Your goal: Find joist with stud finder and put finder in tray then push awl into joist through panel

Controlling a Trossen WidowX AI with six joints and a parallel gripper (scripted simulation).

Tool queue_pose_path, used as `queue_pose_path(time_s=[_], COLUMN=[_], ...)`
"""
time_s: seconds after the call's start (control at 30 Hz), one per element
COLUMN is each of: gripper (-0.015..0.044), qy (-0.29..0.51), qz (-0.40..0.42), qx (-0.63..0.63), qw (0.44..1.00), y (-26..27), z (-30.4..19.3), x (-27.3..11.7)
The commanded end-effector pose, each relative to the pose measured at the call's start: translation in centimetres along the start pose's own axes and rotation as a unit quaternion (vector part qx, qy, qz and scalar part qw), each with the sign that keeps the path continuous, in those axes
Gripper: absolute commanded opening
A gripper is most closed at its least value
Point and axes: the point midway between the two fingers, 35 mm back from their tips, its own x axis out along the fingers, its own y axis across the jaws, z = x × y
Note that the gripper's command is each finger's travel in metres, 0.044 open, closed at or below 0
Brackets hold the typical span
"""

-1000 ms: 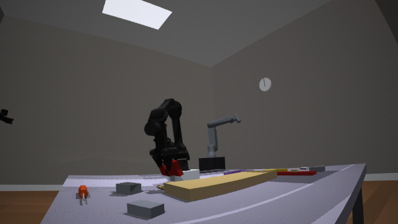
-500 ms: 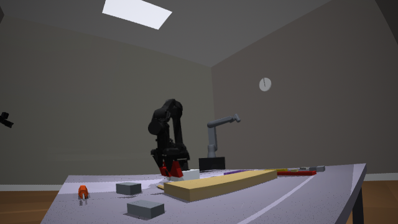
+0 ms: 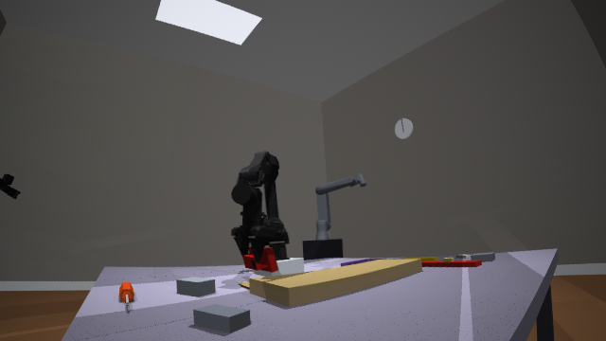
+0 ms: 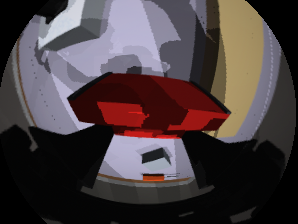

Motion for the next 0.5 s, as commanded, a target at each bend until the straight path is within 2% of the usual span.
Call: queue_pose_path(time_s=[0.0, 0.47], gripper=[0.0000, 0.0000], qy=[0.016, 0.065], qz=[-0.003, -0.002], qx=[0.002, 0.003], qw=[1.000, 0.998], y=[-0.01, -0.02], z=[0.02, 0.31], x=[-0.22, -0.13])
